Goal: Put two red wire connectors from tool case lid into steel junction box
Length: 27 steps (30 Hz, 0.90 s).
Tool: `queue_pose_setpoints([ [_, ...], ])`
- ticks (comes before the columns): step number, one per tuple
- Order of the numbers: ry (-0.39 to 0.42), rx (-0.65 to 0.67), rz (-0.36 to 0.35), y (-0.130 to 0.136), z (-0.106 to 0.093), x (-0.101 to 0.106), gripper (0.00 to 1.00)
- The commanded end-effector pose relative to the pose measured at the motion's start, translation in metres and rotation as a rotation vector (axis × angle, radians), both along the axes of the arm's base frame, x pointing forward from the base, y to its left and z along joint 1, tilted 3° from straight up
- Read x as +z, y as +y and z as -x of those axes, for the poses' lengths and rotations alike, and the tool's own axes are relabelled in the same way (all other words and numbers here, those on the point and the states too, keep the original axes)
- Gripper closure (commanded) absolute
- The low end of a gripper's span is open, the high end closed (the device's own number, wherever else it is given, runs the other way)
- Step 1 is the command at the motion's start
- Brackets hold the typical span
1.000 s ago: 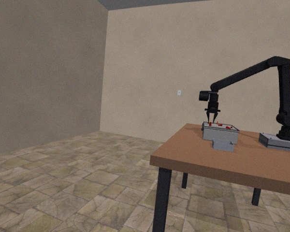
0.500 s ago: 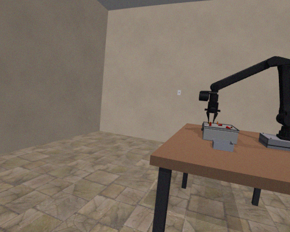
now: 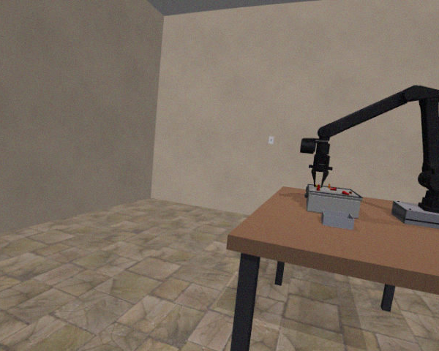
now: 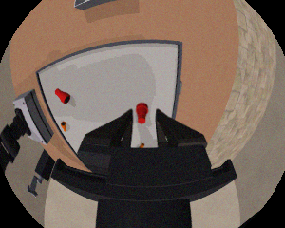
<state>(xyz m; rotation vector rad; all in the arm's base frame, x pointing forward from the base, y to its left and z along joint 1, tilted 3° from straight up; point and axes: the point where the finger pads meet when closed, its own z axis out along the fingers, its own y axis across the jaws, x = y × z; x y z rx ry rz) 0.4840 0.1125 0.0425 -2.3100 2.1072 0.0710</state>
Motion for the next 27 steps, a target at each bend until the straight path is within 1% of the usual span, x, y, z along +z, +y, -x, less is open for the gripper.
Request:
queue_pose_setpoints([
  [1,-0.023,0.004,-0.008,0.004,-0.012,-0.005,0.71],
  [4,-0.015,0.004,-0.006,0.004,-0.008,-0.008,0.71],
  [13,-0.023,0.004,-0.008,0.003,-0.004,-0.001,0.71],
  [14,-0.023,0.004,-0.008,0.003,-0.003,-0.001,0.90],
  [27,-0.038,0.004,-0.011,0.005,-0.008,0.007,0.90],
])
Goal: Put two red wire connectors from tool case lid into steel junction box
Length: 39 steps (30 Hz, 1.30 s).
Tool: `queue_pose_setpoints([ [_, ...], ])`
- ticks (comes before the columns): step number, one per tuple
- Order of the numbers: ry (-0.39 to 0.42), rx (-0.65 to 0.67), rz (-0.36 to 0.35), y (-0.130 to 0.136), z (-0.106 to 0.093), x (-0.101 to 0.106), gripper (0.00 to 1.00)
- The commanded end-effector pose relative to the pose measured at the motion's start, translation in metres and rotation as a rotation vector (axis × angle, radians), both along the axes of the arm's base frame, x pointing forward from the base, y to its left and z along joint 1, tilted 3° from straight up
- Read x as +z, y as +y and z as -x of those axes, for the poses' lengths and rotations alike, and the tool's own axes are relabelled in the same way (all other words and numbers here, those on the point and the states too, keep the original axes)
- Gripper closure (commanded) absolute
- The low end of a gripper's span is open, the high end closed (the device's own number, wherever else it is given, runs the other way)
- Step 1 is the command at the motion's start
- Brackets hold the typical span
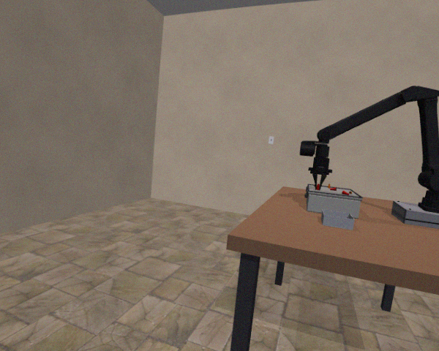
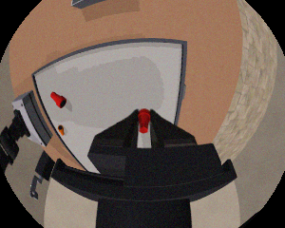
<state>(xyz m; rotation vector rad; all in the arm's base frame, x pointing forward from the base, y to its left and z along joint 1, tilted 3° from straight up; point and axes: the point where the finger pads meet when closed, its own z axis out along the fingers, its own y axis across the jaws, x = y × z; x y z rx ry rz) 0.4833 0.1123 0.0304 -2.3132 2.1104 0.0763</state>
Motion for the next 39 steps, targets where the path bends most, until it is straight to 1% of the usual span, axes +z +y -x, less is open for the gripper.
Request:
queue_pose_setpoints([
  [1,-0.044,0.004,-0.012,0.005,-0.009,0.019,0.90],
  [28,-0.046,0.004,-0.013,0.005,-0.010,0.021,0.90],
  [31,-0.051,0.004,-0.014,0.005,-0.013,0.027,0.90],
  [33,-0.051,0.004,-0.014,0.005,-0.013,0.027,0.90],
  [39,-0.064,0.004,-0.016,0.004,-0.018,0.051,0.90],
])
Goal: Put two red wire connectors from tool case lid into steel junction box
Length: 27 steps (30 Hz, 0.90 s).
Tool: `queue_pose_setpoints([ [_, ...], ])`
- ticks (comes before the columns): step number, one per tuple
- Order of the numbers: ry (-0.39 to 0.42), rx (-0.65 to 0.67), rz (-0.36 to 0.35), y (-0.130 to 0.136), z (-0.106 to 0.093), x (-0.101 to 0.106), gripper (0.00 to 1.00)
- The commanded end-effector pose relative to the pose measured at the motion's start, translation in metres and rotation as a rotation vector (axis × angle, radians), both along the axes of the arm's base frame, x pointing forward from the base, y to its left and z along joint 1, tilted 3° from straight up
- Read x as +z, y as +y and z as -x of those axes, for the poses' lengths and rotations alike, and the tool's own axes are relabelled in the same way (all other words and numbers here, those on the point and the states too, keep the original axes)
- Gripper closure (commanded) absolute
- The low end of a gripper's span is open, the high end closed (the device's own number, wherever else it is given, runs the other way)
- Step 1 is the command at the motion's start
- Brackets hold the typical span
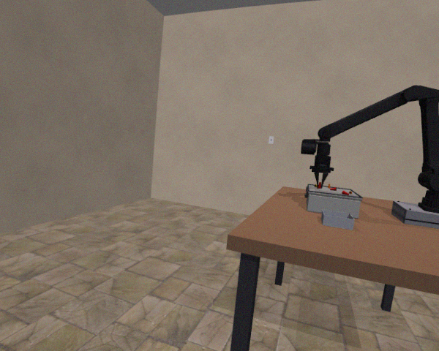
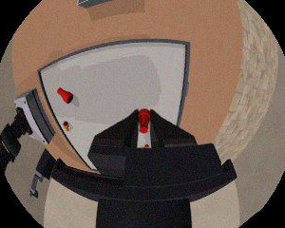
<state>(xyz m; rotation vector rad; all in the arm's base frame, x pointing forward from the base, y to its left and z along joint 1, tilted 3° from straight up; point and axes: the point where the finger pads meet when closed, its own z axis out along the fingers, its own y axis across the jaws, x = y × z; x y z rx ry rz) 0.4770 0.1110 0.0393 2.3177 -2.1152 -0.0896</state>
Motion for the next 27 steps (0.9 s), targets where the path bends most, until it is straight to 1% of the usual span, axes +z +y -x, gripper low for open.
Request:
queue_pose_setpoints([
  [1,-0.079,0.004,-0.020,0.005,-0.025,0.043,0.90],
  [9,-0.083,0.003,-0.020,0.002,-0.027,0.064,0.90],
  [11,-0.083,0.003,-0.020,0.002,-0.027,0.064,0.90],
  [14,-0.084,0.002,-0.020,0.000,-0.028,0.077,0.90],
  [21,-0.087,0.002,-0.020,-0.002,-0.028,0.093,0.90],
  [27,-0.072,0.006,-0.018,0.000,-0.027,0.088,0.90],
])
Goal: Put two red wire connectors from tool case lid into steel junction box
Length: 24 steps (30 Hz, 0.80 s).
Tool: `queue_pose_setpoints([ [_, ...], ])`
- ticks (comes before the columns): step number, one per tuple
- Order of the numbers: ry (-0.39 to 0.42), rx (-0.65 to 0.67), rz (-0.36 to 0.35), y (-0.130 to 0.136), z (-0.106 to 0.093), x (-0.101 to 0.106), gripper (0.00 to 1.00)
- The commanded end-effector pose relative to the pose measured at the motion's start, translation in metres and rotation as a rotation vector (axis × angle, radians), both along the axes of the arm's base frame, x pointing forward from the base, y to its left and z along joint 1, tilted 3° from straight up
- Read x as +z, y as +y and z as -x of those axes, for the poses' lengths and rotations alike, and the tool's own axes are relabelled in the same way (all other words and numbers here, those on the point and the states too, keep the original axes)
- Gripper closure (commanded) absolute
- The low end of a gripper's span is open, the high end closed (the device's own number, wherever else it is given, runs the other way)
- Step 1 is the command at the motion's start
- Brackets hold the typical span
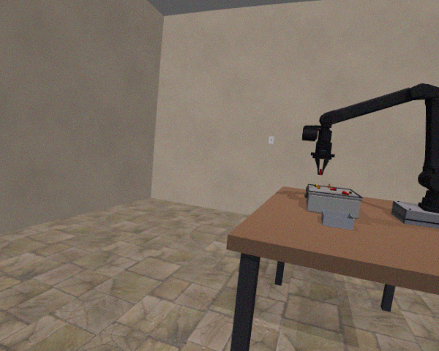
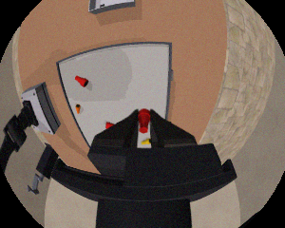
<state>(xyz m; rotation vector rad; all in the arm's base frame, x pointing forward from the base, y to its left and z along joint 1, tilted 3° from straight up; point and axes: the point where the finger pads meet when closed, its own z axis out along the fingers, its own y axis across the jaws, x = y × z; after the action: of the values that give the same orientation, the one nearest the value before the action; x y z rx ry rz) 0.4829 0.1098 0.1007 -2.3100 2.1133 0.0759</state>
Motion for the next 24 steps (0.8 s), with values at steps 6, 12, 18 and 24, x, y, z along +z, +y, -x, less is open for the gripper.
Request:
queue_pose_setpoints([
  [6,-0.050,0.011,-0.013,0.003,-0.022,0.021,0.90],
  [12,-0.055,0.013,-0.014,0.007,-0.022,0.022,0.90],
  [18,-0.066,0.009,-0.018,0.017,-0.018,0.028,0.90],
  [24,-0.050,0.006,-0.017,0.041,0.001,0.023,0.90],
])
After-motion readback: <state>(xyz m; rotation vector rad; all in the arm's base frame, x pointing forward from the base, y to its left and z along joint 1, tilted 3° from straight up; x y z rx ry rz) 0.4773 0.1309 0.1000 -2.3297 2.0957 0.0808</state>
